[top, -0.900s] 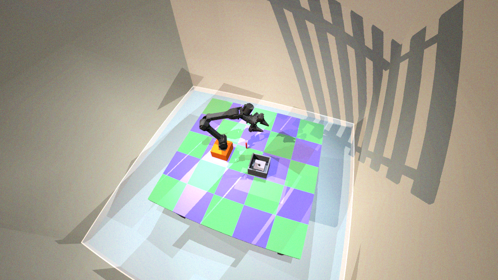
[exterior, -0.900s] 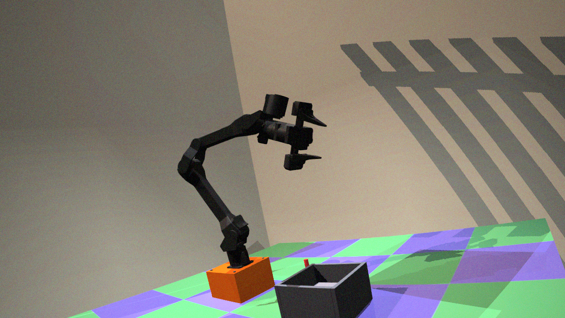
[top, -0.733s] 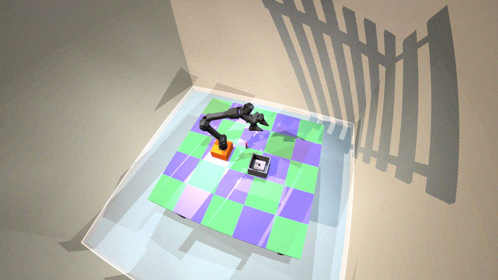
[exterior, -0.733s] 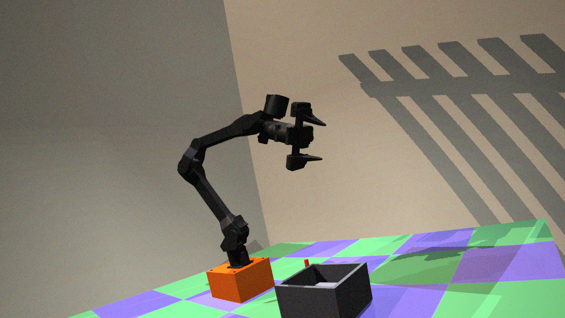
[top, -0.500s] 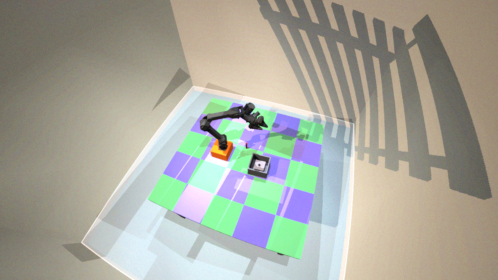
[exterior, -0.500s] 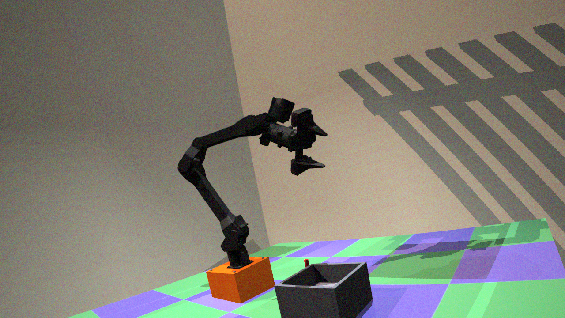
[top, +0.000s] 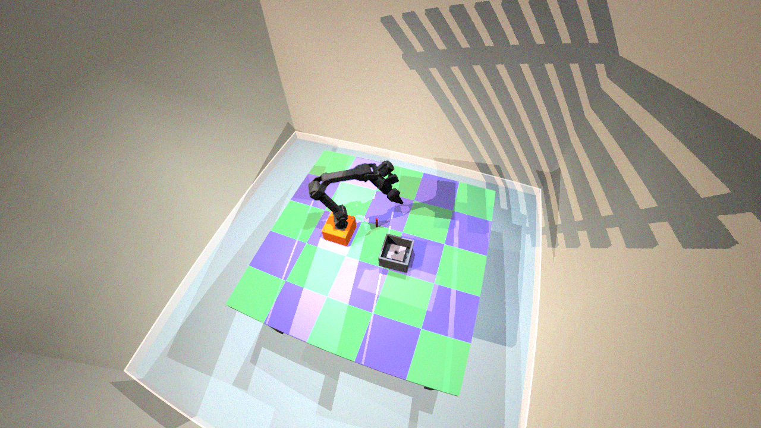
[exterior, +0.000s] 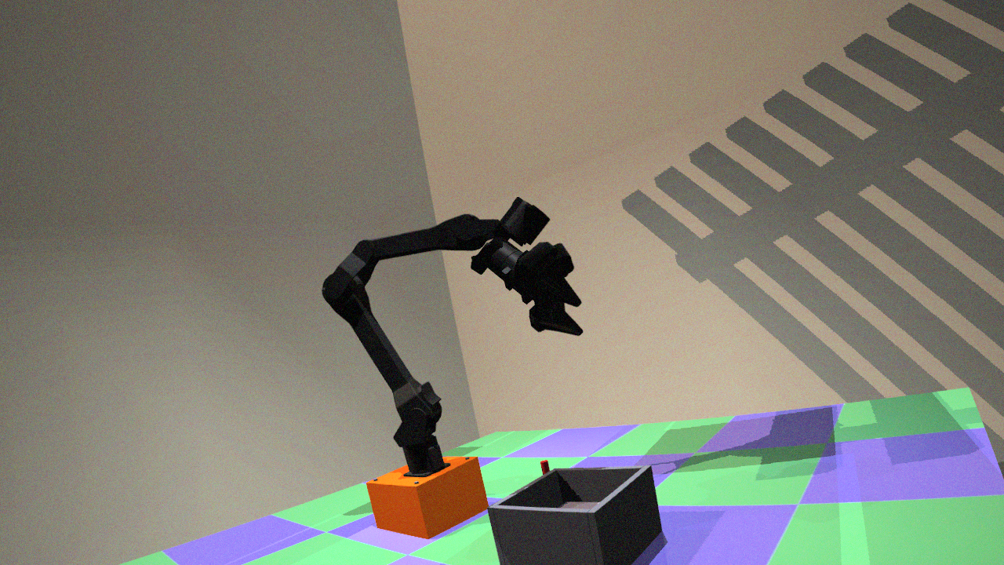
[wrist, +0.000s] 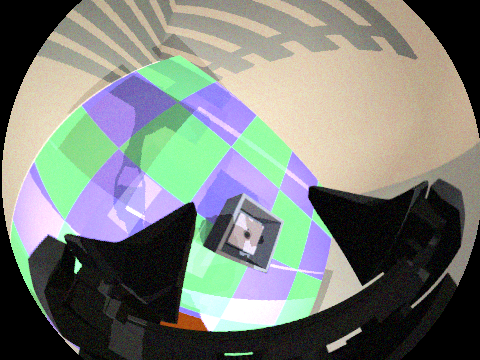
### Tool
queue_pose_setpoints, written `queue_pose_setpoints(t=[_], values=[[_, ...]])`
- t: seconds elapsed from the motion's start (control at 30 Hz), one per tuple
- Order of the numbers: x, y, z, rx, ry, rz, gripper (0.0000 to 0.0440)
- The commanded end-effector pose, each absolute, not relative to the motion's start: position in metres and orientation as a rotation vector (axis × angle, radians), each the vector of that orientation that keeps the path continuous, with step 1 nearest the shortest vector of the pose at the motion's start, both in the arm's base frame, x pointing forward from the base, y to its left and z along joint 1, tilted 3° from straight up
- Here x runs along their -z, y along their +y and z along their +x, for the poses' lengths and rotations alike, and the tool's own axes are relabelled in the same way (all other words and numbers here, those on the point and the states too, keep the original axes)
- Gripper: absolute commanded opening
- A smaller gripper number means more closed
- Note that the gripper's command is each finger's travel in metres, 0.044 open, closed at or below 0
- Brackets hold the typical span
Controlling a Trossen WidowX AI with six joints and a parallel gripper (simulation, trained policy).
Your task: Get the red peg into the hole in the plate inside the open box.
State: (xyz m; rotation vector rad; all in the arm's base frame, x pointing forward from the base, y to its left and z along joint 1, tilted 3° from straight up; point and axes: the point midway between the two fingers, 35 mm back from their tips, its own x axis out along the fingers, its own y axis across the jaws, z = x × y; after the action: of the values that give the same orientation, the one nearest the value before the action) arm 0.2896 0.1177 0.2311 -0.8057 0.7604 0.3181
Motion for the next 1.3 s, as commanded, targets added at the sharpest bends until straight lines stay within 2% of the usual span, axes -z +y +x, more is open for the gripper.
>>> queue_pose_setpoints(t=[0.0, 0.57, 1.27], values=[[-0.214, 0.121, 0.282, -0.300, 0.837, -0.710, 0.0416], [-0.150, 0.124, 0.240, -0.046, 1.169, -0.246, 0.0384], [-0.080, 0.105, 0.198, 0.519, 1.441, 0.200, 0.0358]])
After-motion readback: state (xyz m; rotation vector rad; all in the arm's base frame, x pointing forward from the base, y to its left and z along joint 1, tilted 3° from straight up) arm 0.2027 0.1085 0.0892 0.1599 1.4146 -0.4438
